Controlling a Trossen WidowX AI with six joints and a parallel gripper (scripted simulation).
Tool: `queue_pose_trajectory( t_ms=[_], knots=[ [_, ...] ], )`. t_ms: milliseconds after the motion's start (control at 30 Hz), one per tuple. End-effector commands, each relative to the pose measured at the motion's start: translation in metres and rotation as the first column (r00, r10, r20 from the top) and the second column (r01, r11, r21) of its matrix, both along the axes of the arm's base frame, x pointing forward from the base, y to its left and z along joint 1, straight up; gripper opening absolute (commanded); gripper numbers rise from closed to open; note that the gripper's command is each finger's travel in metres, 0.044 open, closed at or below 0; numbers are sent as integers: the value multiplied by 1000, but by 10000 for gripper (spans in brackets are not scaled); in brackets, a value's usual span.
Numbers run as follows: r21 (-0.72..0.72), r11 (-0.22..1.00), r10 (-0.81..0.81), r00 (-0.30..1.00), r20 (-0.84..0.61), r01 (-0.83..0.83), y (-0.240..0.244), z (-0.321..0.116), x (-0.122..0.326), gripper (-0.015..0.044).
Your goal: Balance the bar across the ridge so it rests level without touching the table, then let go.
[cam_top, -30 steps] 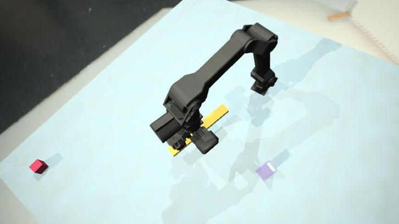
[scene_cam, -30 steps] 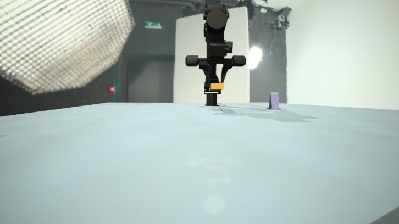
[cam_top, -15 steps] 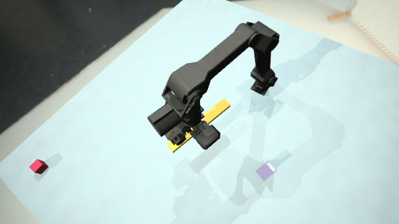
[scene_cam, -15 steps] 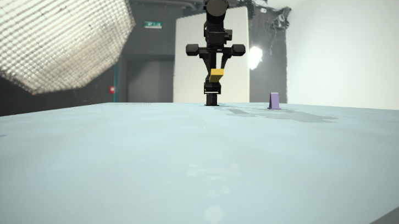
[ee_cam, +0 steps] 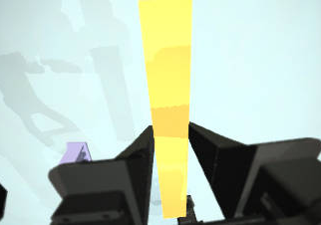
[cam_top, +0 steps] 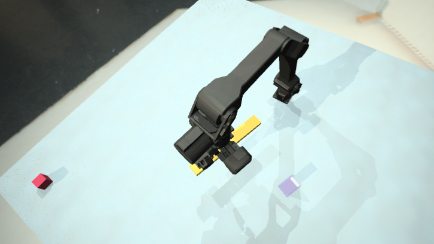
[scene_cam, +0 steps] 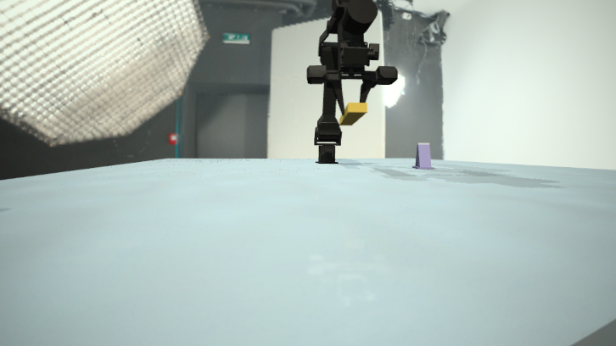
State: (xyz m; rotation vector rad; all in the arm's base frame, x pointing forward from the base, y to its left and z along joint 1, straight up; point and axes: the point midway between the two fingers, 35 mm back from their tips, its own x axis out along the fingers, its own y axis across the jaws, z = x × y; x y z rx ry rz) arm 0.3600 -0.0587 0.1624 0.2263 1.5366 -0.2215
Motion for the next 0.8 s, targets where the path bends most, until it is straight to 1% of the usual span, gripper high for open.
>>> queue_pose_trajectory(
  t_ms=[0,767],
  knots=[
    [-3,1000,-11,1000,6,11,15,3,2,0],
    [5,999,-41,999,5,41,106,3,3,0]
  ],
)
